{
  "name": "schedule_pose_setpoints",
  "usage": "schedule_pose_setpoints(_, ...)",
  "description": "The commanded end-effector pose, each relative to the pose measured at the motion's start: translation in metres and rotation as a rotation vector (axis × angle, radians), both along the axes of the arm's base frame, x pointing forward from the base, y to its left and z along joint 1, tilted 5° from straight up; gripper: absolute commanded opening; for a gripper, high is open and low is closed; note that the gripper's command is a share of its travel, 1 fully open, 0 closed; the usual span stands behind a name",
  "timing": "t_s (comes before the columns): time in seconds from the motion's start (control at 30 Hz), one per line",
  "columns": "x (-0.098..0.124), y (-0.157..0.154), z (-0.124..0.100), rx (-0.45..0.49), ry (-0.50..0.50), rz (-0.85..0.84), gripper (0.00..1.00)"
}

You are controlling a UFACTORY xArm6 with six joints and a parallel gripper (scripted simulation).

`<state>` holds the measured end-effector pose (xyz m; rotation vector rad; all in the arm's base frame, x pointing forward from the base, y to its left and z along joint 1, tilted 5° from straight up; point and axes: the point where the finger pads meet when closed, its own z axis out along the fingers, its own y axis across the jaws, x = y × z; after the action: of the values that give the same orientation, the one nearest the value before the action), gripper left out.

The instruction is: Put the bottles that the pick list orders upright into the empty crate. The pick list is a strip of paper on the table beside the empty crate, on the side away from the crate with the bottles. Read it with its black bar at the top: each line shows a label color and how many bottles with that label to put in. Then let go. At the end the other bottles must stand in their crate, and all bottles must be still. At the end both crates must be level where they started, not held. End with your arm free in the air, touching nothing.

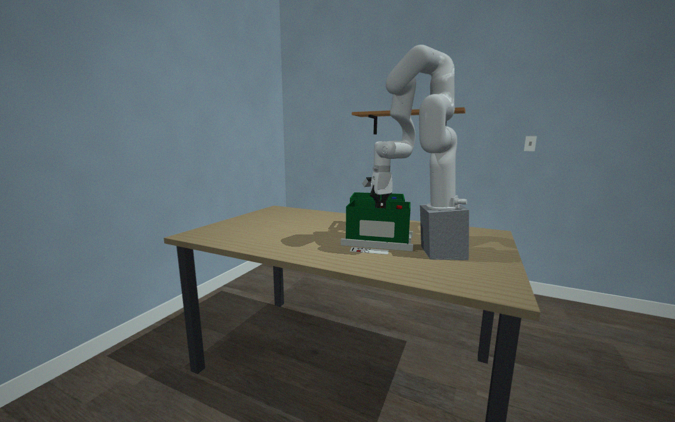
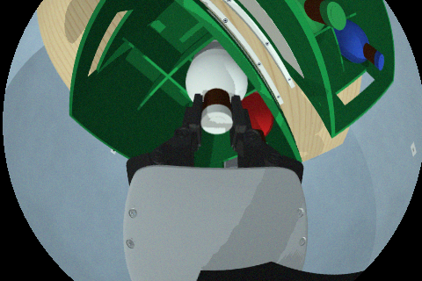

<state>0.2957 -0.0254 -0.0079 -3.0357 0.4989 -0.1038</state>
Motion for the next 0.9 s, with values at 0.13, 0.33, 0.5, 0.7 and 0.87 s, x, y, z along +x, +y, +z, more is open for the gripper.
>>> schedule_pose_setpoints(0.13,0.0017,0.0000,-0.0025,0.000,-0.004,0.000,0.00)
schedule_pose_setpoints(0.33,0.0019,0.0002,-0.0056,0.000,-0.004,0.000,0.00)
schedule_pose_setpoints(0.5,0.0019,0.0002,-0.0060,0.000,-0.004,0.000,0.00)
schedule_pose_setpoints(0.7,0.0019,0.0002,-0.0061,0.000,-0.004,0.000,0.00)
schedule_pose_setpoints(0.87,0.0020,0.0002,-0.0060,0.000,-0.004,0.000,0.00)
